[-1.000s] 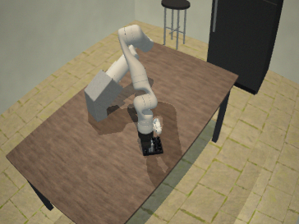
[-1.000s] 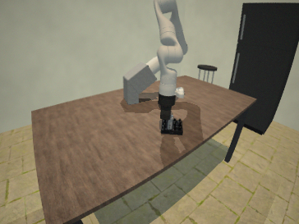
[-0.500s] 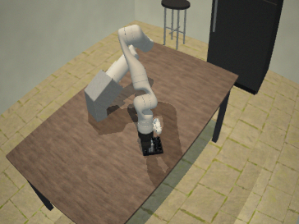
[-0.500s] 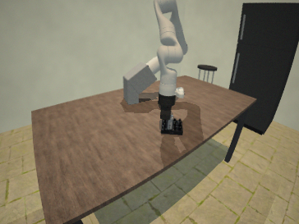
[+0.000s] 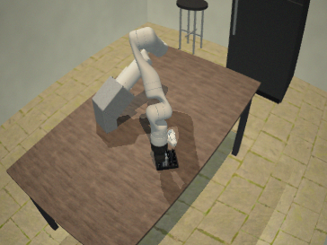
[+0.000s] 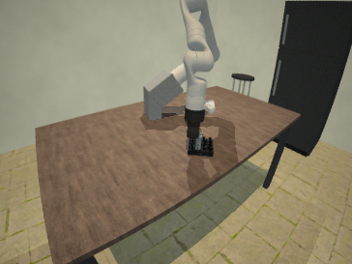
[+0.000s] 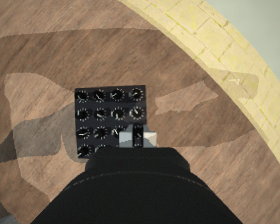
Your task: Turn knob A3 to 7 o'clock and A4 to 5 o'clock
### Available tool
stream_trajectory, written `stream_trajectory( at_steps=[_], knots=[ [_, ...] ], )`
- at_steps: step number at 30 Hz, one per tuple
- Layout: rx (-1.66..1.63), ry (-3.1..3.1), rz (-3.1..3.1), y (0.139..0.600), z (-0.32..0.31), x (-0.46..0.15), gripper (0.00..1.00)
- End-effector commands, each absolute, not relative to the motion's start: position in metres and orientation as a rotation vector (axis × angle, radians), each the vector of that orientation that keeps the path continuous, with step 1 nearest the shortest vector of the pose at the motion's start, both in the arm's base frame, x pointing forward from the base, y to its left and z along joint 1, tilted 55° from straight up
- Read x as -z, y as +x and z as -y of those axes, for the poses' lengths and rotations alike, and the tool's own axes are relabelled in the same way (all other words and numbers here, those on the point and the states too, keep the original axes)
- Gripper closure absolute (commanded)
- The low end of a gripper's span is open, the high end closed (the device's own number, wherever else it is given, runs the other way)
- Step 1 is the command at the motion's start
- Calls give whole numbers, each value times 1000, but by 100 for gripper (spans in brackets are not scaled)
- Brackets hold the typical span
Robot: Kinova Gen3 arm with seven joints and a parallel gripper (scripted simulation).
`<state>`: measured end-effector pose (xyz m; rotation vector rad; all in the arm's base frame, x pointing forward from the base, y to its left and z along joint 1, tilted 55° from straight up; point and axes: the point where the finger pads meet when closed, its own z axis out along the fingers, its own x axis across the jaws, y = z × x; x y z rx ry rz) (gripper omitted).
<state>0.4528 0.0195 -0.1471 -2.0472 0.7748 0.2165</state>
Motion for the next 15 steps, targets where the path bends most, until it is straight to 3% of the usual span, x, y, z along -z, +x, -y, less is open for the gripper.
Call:
stream_trajectory(
  at_steps=[1,15],
  knots=[
    [-214,-2048,-775,453,-18,147,70],
    [-200,-2056,-750,453,-18,147,70]
  ],
)
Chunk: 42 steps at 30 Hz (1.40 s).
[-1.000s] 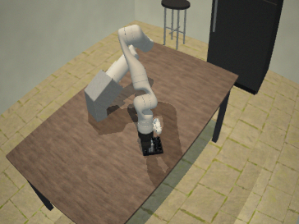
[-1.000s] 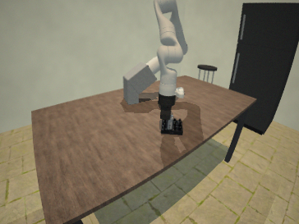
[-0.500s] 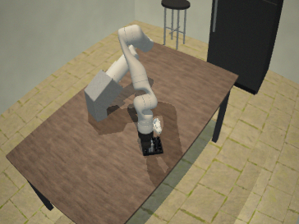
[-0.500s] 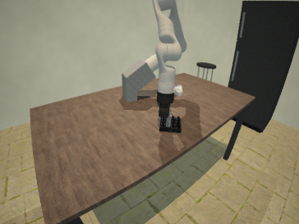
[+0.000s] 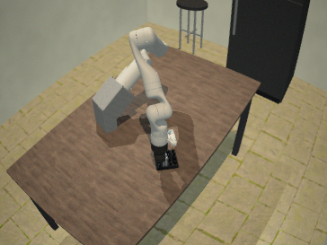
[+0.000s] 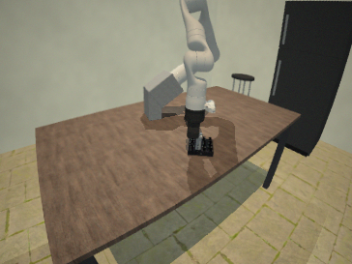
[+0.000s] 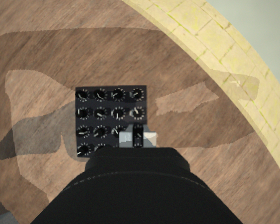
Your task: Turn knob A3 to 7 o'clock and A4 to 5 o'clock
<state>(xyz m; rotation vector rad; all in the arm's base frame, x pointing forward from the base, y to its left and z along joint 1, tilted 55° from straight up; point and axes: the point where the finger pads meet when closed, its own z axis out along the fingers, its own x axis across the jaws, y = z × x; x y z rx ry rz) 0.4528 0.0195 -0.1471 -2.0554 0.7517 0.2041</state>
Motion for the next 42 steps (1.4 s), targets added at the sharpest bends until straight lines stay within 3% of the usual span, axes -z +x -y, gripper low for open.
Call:
stream_trajectory(
  at_steps=[1,42],
  knots=[
    [-198,-2058,-747,453,-18,147,70],
    [3,-2150,-370,453,-18,147,70]
  ],
)
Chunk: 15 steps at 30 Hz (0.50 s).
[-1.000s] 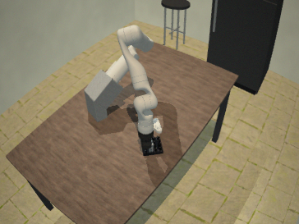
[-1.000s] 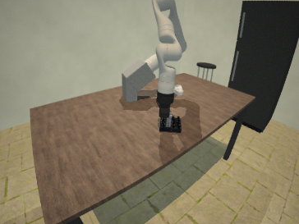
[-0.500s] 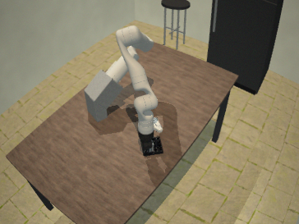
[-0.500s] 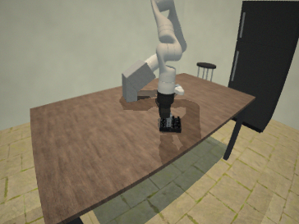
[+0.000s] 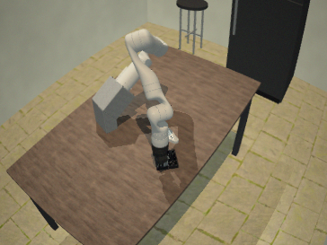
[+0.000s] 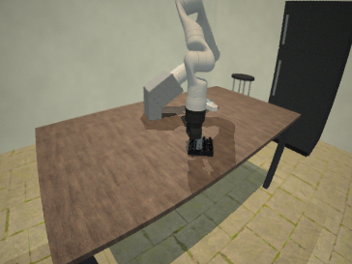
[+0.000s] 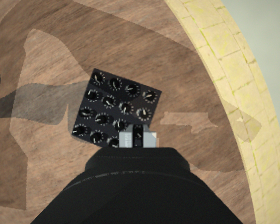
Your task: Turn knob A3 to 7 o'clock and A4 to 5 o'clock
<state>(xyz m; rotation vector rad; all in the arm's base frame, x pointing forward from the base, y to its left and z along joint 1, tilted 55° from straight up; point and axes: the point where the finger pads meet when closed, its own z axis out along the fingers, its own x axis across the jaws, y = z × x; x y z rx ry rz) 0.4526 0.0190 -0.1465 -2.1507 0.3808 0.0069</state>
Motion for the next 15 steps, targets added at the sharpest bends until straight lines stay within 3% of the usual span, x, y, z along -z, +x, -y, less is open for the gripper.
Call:
stream_trajectory(
  at_steps=[1,15],
  knots=[
    [12,-2153,-353,453,-18,147,70],
    [125,-2180,-137,453,-18,147,70]
  ],
)
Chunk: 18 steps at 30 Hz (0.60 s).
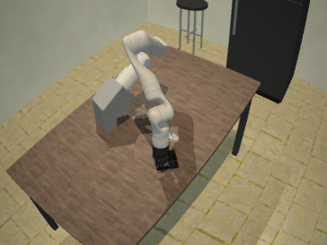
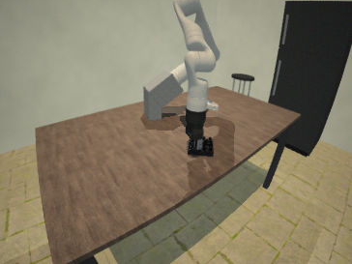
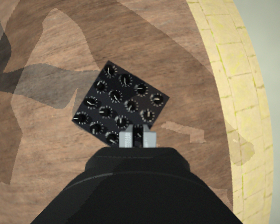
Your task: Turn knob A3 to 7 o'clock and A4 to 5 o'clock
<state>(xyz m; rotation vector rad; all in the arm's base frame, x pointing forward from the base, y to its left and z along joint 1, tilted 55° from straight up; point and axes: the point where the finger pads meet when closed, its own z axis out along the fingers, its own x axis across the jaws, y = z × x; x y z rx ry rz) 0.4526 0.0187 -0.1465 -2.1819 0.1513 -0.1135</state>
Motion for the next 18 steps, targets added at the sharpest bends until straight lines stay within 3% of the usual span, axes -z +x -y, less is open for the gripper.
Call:
stream_trajectory(
  at_steps=[1,18],
  knots=[
    [135,-2182,-118,453,-18,147,70],
    [290,-2189,183,453,-18,147,70]
  ],
)
